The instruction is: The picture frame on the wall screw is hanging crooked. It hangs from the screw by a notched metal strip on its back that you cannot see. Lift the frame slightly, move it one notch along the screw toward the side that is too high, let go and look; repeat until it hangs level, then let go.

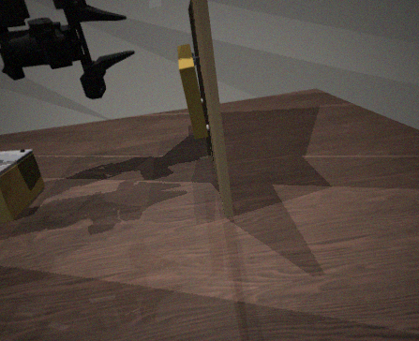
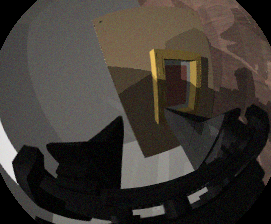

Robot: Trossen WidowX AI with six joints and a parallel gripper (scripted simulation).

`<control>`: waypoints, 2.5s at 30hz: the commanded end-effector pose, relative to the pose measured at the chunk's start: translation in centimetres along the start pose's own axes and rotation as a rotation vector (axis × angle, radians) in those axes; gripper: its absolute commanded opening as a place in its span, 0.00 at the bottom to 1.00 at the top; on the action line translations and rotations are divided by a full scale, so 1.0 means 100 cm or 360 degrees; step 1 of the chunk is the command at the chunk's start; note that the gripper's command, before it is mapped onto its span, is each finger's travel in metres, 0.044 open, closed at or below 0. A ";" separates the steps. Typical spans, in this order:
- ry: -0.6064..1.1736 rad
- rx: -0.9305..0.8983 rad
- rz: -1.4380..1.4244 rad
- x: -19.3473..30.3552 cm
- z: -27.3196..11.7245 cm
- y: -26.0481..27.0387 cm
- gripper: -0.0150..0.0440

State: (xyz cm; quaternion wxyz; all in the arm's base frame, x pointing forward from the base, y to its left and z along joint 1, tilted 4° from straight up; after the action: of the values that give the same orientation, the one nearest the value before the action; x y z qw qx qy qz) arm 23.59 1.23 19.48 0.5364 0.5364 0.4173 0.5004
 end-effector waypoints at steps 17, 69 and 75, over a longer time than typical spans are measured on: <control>0.0008 -0.0003 0.0005 -0.008 0.053 -0.054 0.69; 0.0009 -0.0008 0.0005 -0.008 0.093 -0.053 0.69; 0.0009 -0.0008 0.0005 -0.008 0.093 -0.053 0.69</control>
State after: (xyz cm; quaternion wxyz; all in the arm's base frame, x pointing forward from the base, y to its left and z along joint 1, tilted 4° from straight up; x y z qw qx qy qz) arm 33.04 -0.68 14.82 0.5379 0.5350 0.4165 0.5010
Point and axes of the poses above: the point midway between the two fingers, 35 mm back from their tips, its own z axis out along the fingers, its own y axis across the jaws, x = y × z, the point moved 3 cm from there along -z, back along the fingers, and after that the axes turned 6 degrees about -z, right-handed, at the moved point
